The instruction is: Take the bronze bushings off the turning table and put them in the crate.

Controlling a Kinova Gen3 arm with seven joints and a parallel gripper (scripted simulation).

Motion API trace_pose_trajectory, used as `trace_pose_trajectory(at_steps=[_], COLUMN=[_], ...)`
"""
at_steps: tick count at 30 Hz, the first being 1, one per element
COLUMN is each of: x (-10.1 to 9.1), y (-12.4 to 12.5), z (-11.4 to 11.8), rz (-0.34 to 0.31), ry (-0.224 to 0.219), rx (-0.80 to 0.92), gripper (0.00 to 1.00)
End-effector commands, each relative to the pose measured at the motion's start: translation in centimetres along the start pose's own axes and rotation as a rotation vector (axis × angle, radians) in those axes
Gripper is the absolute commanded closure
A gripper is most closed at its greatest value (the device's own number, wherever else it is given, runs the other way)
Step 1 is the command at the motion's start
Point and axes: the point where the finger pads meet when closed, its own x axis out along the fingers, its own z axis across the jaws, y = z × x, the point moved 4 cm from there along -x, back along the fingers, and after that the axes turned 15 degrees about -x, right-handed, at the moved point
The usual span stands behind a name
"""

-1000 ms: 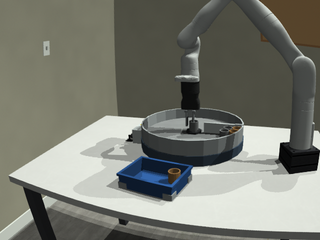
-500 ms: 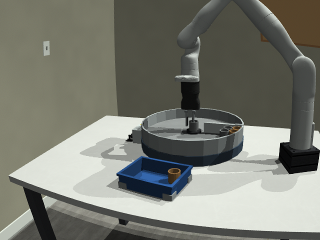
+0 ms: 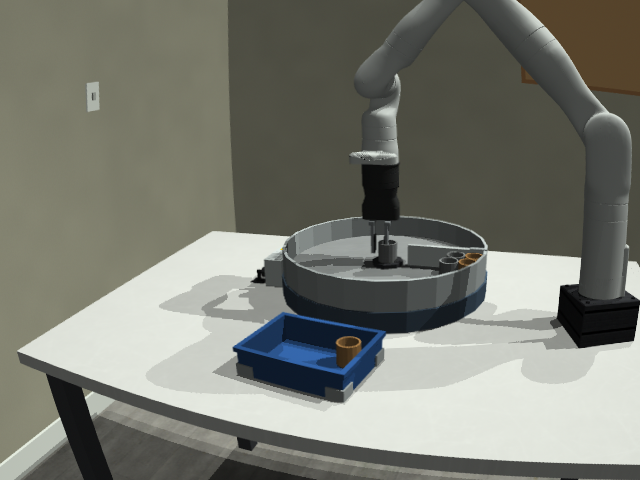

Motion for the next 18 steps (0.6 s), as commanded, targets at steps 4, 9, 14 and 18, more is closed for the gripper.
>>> trace_pose_trajectory(at_steps=[4, 9, 14, 18], x=[-0.03, -0.03, 0.13, 0.17], y=[-0.03, -0.03, -0.03, -0.03], z=[0.02, 0.02, 0.02, 0.02], rz=[-0.001, -0.001, -0.001, -0.001], ry=[-0.001, -0.001, -0.001, -0.001], rx=[0.000, 0.000, 0.000, 0.000], gripper=[0.53, 0.53, 0.53, 0.53])
